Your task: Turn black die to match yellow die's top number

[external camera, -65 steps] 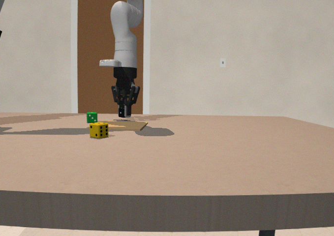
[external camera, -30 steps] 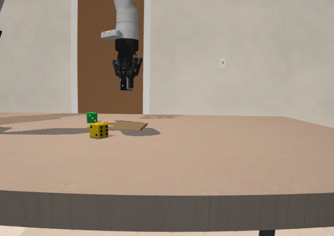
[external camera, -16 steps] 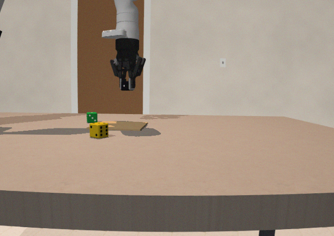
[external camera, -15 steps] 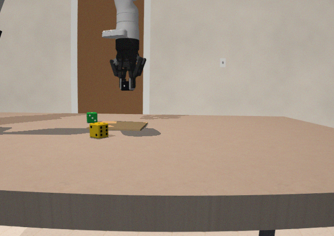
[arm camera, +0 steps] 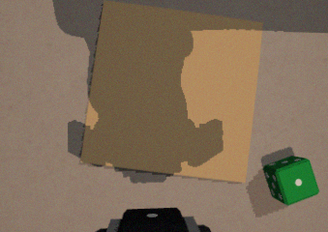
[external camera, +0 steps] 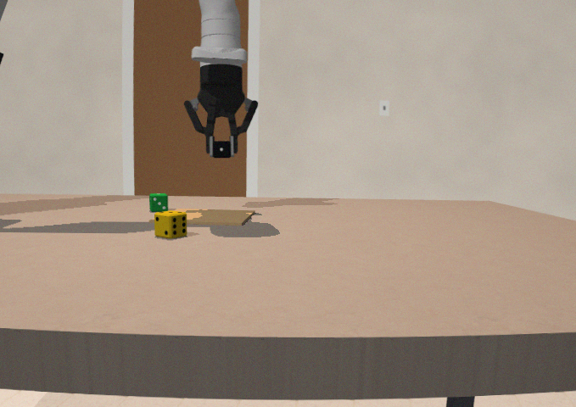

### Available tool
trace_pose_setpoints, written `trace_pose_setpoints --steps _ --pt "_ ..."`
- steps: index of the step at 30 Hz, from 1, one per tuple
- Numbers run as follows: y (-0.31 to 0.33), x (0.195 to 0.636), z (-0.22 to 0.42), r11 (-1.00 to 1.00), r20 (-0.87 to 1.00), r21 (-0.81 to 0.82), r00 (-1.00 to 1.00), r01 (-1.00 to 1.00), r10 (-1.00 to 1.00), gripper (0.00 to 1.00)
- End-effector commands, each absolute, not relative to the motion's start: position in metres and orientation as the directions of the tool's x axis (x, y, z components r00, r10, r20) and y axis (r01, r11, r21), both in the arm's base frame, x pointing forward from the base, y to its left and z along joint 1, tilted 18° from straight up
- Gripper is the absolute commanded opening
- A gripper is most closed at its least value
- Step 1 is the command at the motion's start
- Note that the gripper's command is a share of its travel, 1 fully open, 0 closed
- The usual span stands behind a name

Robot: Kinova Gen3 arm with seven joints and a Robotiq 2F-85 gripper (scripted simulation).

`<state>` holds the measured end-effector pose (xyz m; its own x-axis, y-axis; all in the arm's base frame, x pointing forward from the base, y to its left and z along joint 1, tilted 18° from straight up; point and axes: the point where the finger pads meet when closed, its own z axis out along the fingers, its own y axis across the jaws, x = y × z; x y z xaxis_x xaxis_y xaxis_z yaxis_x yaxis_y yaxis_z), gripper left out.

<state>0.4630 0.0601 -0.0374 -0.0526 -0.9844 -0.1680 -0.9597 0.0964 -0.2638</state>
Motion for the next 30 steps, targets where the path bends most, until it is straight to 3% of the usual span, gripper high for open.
trace_pose_setpoints --steps 1,12,14,22,30 --pt "0.051 0.464 -0.039 -0.007 -0.136 -0.282 0.047 -0.960 -0.990 0.26" --pt "0.023 0.464 -0.047 -0.647 0.082 -0.305 0.657 -0.699 -0.749 0.26" --pt "0.023 0.464 -0.047 -0.647 0.082 -0.305 0.657 -0.699 -0.749 0.26" --pt "0.005 0.460 -0.052 -0.922 0.210 -0.234 0.910 -0.310 -0.359 0.26" --pt "-0.007 0.456 -0.056 -0.988 0.270 -0.153 0.963 0.020 -0.022 0.26"
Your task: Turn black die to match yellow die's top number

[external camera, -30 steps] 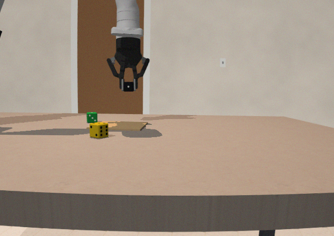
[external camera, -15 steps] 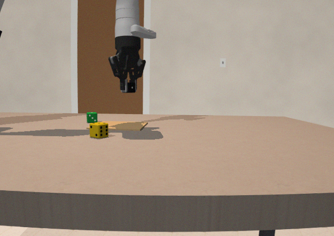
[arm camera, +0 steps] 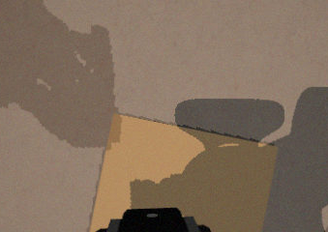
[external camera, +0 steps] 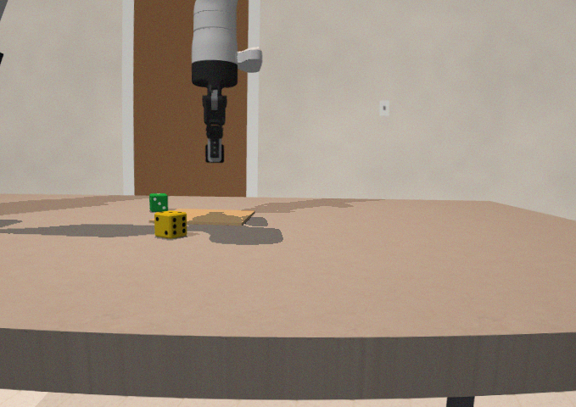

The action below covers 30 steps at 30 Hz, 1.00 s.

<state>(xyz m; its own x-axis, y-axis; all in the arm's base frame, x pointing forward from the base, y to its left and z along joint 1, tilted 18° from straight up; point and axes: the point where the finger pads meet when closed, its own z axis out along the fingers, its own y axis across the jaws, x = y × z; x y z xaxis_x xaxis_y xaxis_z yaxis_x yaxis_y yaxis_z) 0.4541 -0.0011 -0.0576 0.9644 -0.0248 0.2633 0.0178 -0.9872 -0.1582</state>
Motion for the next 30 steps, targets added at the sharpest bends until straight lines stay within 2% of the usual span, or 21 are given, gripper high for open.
trace_pose_setpoints --steps 1,7,13,30 --pt "-0.007 0.456 -0.056 -0.988 0.270 -0.153 0.963 0.020 -0.022 0.26" --pt "-0.015 0.452 -0.059 -0.969 0.291 -0.097 0.937 0.227 0.191 0.26" --pt "-0.019 0.450 -0.061 -0.935 0.298 -0.061 0.900 0.350 0.317 0.26" --pt "-0.021 0.448 -0.062 -0.911 0.300 -0.043 0.876 0.409 0.379 0.26"
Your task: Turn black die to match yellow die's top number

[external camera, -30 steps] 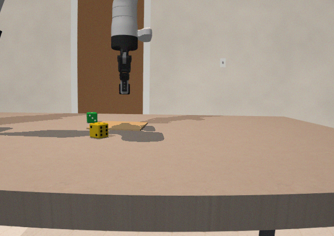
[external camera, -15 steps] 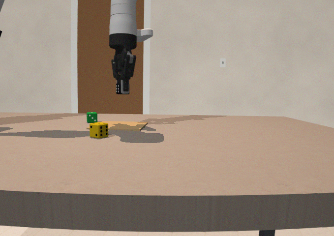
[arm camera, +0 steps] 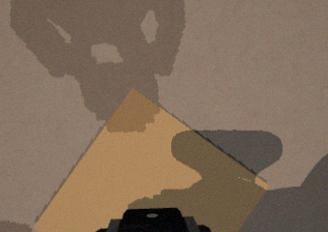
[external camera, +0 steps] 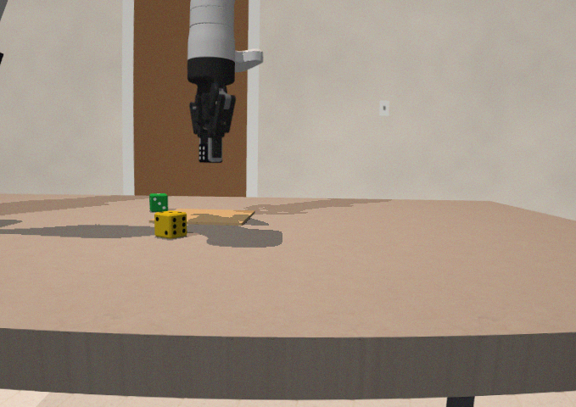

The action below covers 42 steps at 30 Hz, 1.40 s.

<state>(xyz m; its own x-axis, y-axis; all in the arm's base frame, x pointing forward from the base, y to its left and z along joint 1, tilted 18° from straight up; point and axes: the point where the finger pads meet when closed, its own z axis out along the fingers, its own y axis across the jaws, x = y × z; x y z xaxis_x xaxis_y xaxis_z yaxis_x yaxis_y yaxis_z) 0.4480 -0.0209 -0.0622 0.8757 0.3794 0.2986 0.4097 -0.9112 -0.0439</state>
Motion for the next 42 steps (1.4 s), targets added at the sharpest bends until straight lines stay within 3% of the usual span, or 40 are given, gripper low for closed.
trace_pose_setpoints --steps 1,22,42 --pt "-0.0213 0.4484 -0.0616 -0.911 0.300 -0.043 0.875 0.409 0.379 0.26" --pt "-0.0202 0.4478 -0.0636 -0.910 0.370 -0.048 0.854 0.411 0.366 0.26" --pt "-0.0211 0.4483 -0.0631 -0.910 0.603 -0.046 0.738 0.411 0.303 0.26"
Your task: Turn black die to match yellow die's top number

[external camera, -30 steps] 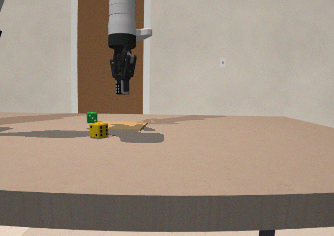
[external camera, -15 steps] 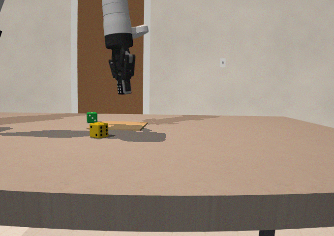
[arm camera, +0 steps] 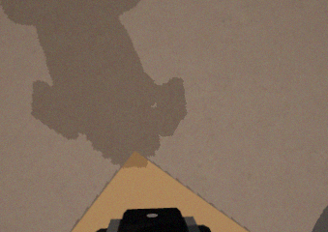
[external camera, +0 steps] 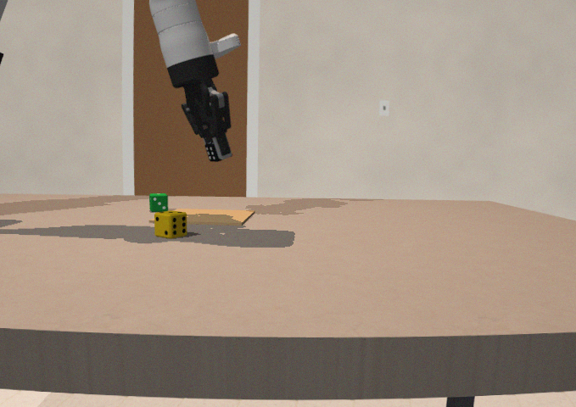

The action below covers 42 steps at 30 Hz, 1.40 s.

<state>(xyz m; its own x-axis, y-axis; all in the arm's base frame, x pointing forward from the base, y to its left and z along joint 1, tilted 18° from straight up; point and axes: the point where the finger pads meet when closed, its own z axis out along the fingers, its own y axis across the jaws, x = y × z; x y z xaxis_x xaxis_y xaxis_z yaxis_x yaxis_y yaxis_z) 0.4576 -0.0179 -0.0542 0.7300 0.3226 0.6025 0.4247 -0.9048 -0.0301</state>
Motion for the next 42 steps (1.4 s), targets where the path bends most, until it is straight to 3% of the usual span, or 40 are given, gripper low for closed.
trace_pose_setpoints --steps 1,26,42 --pt "-0.0212 0.4482 -0.0631 -0.910 0.618 -0.046 0.727 0.411 0.297 0.26" --pt "-0.0222 0.4468 -0.0656 -0.910 0.929 -0.043 0.352 0.412 0.115 0.26" --pt "-0.0228 0.4457 -0.0659 -0.911 0.981 -0.043 0.191 0.410 0.039 0.26"
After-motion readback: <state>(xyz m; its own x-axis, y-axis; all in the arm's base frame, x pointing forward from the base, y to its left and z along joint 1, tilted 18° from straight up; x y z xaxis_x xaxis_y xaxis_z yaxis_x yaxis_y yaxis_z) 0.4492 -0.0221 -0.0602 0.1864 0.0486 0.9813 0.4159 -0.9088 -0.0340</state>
